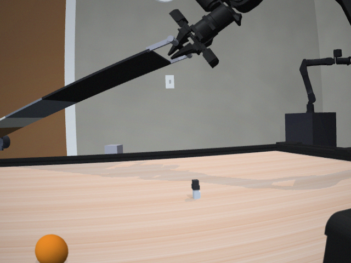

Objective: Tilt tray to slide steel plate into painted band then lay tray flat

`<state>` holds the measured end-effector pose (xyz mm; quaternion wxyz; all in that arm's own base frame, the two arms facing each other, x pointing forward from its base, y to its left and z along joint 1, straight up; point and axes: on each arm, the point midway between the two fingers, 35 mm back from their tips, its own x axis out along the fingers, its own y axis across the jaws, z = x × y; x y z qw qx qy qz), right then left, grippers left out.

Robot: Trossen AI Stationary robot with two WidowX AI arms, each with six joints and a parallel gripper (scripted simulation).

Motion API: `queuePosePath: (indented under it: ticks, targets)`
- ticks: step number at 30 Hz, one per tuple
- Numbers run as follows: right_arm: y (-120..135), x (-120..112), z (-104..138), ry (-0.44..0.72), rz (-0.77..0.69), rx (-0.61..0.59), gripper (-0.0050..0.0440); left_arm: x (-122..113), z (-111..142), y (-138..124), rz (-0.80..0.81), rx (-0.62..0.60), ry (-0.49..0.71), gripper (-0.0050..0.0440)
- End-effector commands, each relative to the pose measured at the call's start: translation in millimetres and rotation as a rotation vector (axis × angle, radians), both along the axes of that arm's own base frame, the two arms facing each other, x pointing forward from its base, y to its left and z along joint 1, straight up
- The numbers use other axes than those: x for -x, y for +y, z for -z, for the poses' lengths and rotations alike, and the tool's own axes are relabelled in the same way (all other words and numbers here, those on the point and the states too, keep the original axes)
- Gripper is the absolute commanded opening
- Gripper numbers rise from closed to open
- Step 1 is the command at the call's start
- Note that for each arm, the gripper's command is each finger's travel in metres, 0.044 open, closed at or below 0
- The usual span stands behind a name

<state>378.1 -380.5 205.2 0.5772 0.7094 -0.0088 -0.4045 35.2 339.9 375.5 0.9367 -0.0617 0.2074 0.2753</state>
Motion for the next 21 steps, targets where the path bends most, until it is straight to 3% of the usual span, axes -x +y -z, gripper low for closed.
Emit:
queuePosePath:
  ticks: [1, 14, 17, 20, 21]
  targets:
    - [-3, -2, -29, -0.059, 0.008, 0.051, 0.0000, 0, 0, 0, -0.001, -0.001, 0.000, 0.0440]
    - [-4, -3, -34, -0.093, 0.008, 0.076, 0.0000, 0, 0, 0, -0.001, -0.001, 0.000, 0.0440]
    - [-1, 2, -15, -0.072, 0.008, 0.061, 0.0000, 0, 0, 0, -0.001, -0.001, 0.000, 0.0440]
    - [0, 2, -13, -0.052, 0.008, 0.046, 0.0000, 0, 0, 0, -0.001, -0.001, 0.000, 0.0440]
    - [2, 5, 0, -0.052, 0.008, 0.046, 0.0000, 0, 0, 0, -0.001, -0.001, 0.000, 0.0440]
